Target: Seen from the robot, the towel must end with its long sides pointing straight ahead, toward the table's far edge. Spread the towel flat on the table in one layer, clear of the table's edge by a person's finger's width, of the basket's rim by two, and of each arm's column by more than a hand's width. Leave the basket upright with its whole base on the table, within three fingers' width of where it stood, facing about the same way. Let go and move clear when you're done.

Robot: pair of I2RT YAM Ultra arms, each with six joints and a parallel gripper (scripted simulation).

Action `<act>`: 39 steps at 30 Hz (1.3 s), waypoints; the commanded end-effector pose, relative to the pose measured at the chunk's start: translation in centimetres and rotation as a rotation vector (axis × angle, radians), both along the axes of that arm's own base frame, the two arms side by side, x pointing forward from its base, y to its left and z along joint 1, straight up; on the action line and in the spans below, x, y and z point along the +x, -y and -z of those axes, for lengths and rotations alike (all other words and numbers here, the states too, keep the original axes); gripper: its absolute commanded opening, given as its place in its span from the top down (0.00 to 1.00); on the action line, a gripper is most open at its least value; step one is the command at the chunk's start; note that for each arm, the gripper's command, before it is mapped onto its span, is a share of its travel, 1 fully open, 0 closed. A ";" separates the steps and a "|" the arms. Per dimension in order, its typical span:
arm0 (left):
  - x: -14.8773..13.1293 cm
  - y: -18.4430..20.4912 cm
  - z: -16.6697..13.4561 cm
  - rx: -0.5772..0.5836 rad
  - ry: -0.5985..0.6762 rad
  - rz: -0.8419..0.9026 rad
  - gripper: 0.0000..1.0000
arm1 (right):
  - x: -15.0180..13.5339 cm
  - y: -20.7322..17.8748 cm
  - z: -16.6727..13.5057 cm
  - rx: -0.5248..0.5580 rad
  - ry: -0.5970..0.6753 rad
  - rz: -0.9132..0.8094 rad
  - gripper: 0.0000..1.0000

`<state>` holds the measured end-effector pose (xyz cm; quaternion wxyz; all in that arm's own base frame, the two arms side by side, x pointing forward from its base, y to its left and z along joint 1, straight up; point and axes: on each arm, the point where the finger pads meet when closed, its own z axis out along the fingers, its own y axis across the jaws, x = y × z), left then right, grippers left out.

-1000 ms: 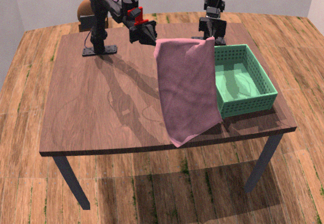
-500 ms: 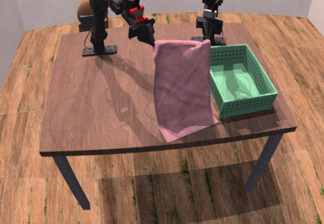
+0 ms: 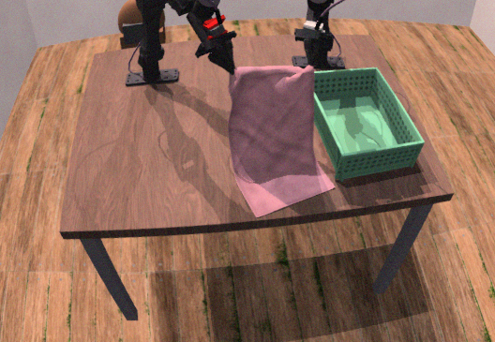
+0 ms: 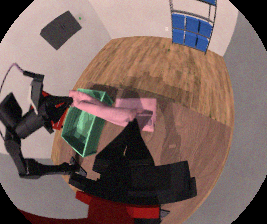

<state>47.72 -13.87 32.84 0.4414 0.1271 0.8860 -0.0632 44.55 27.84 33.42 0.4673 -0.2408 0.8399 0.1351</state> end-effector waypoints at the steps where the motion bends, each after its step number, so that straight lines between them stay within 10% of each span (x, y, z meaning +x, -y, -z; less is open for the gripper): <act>1: -3.2 0.2 -0.2 0.024 -0.083 0.013 1.00 | -3.4 0.6 0.3 -0.065 -0.086 -0.022 1.00; 10: -8.1 0.6 6.2 0.096 -0.301 0.059 1.00 | -8.3 1.1 6.7 -0.214 -0.299 -0.073 1.00; 39: -19.9 1.8 18.7 0.117 -0.268 0.223 1.00 | -20.2 1.8 19.2 -0.253 -0.290 -0.257 1.00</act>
